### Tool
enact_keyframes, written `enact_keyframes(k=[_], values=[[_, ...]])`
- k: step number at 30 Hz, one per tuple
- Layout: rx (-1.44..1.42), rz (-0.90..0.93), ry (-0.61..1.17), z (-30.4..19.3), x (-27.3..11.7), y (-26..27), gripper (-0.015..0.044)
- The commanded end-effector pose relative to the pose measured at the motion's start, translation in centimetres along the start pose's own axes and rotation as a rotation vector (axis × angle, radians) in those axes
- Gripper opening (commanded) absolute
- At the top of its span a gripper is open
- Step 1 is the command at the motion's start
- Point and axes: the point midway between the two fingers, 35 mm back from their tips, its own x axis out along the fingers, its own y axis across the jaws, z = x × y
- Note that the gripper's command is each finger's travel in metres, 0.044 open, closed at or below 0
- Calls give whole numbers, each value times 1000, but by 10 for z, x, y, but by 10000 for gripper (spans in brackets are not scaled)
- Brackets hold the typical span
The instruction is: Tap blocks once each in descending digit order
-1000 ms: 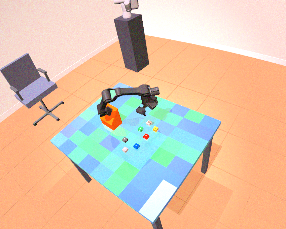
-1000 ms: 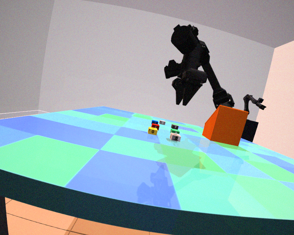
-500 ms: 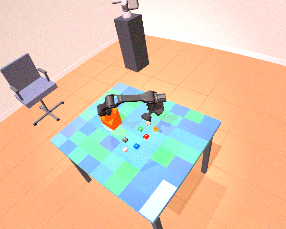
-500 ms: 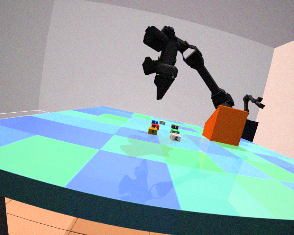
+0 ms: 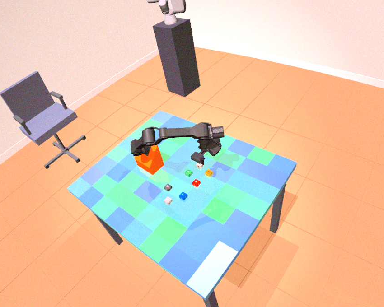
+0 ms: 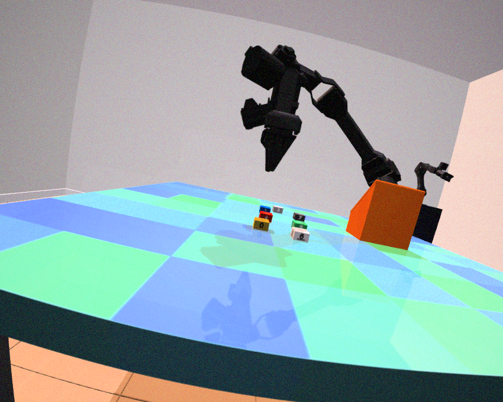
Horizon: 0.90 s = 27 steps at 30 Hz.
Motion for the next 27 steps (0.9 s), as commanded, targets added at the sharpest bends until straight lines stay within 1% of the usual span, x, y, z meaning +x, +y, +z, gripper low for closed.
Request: enact_keyframes(k=[1,4,9,11,27], values=[[-4,-4,-2,1,0,0,400],[-4,-4,-2,1,0,-9,400],[-6,-6,-1,-9,-1,-77,400],[-6,-8,0,-14,0,-93,400],[-6,-8,0,-15,0,-95,400]])
